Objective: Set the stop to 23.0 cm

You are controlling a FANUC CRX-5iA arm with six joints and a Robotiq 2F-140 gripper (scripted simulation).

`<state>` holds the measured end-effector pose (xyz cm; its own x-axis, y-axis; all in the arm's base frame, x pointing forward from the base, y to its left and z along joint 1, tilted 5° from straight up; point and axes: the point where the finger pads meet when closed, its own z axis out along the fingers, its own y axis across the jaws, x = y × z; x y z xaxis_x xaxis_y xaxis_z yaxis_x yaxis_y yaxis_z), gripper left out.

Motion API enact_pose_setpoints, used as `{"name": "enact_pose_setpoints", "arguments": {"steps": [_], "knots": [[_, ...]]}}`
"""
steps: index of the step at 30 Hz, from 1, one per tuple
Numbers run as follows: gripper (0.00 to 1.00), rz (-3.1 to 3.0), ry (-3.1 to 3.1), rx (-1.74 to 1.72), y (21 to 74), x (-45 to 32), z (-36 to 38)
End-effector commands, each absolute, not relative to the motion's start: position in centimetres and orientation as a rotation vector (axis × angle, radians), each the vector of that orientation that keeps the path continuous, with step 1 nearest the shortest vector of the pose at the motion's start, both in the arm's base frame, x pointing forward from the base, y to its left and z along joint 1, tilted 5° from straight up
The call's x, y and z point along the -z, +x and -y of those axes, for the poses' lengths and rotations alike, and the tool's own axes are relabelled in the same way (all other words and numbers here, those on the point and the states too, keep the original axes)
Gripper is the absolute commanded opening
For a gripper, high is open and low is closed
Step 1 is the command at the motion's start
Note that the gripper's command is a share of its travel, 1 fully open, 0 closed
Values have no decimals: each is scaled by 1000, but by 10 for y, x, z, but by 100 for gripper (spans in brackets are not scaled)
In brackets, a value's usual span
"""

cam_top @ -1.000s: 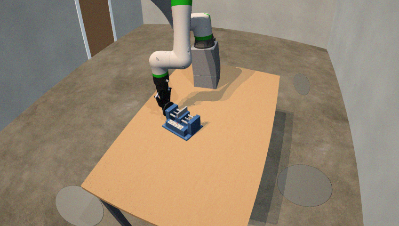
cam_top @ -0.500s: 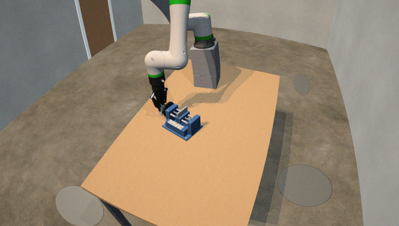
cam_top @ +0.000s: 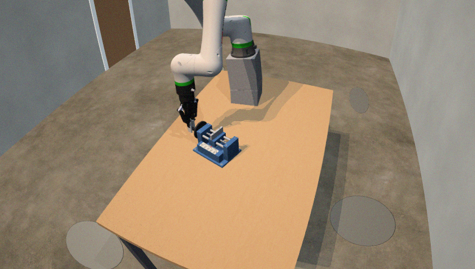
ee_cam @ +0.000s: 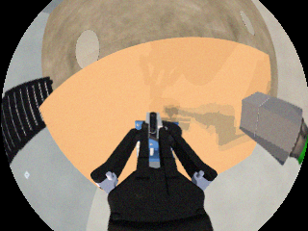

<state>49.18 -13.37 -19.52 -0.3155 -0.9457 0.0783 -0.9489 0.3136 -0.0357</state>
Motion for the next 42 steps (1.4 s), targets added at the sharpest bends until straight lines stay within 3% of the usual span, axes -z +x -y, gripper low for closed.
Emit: {"name": "enact_pose_setpoints", "arguments": {"steps": [1,21,42], "knots": [[4,2511,1812,-116,489,190,132],[4,2511,1812,-116,453,178,119],[4,2511,1812,-116,429,214,114]]}}
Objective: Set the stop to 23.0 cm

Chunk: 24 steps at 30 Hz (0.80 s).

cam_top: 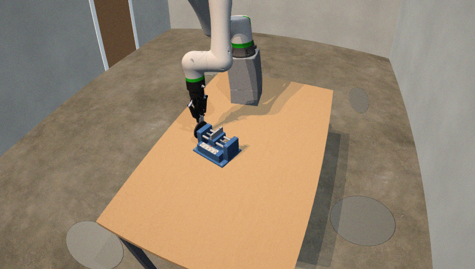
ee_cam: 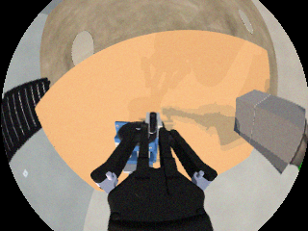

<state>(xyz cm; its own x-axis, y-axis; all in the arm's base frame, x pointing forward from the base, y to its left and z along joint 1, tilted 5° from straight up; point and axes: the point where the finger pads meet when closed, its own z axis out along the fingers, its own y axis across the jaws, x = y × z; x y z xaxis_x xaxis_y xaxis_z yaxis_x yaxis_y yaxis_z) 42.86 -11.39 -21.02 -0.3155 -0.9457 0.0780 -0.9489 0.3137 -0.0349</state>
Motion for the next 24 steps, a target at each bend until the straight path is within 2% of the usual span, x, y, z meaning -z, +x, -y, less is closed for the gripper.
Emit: {"name": "enact_pose_setpoints", "arguments": {"steps": [1,24], "knots": [[4,2511,1812,-116,429,215,114],[4,2511,1812,-116,442,241,121]]}}
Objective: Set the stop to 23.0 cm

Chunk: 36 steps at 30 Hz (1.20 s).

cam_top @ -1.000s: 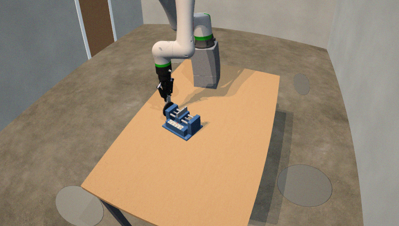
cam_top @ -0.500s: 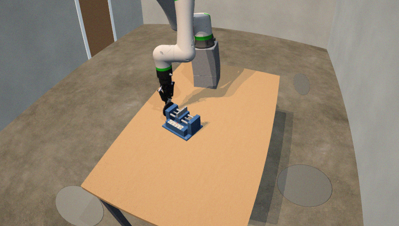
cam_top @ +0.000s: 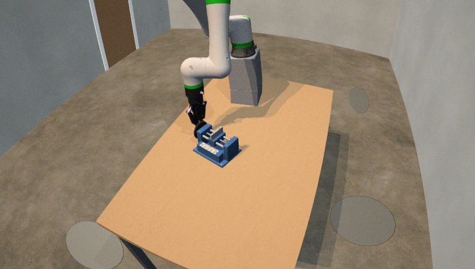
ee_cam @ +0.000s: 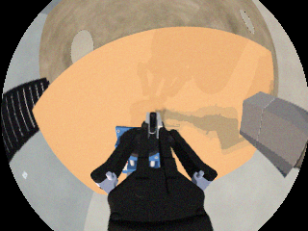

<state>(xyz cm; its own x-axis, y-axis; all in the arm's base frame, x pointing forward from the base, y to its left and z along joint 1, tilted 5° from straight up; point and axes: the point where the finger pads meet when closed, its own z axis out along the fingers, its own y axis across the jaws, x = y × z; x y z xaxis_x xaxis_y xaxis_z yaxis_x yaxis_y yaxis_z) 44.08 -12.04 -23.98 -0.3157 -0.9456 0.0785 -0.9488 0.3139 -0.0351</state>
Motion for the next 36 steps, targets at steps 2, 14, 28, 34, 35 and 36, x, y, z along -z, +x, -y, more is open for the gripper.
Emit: {"name": "enact_pose_setpoints", "arguments": {"steps": [2,14,28,34,35,36], "knots": [[4,2511,1812,-116,445,242,122],[4,2511,1812,-116,458,247,127],[4,2511,1812,-116,469,246,130],[4,2511,1812,-116,472,245,131],[4,2511,1812,-116,472,245,131],[4,2511,1812,-116,473,245,132]]}}
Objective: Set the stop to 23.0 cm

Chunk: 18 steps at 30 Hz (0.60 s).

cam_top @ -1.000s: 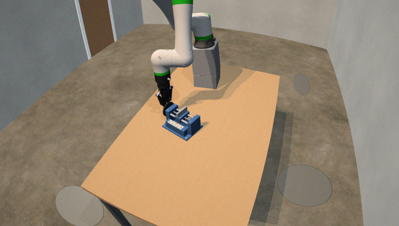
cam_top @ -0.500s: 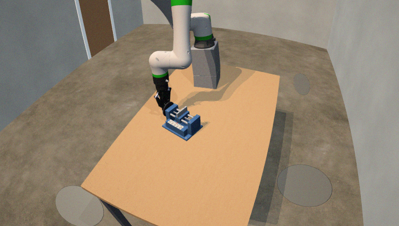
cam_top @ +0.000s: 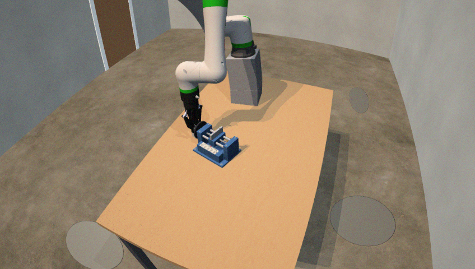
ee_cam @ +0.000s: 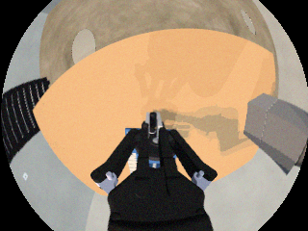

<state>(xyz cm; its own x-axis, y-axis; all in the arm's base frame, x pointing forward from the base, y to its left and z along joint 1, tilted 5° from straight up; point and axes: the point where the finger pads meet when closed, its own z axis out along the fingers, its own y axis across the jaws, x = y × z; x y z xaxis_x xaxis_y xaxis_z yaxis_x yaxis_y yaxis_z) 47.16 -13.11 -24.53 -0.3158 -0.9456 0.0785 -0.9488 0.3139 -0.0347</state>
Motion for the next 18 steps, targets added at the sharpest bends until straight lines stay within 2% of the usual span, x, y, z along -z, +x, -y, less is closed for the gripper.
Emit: {"name": "enact_pose_setpoints", "arguments": {"steps": [1,18], "knots": [[4,2511,1812,-116,474,244,132],[4,2511,1812,-116,481,240,134]]}}
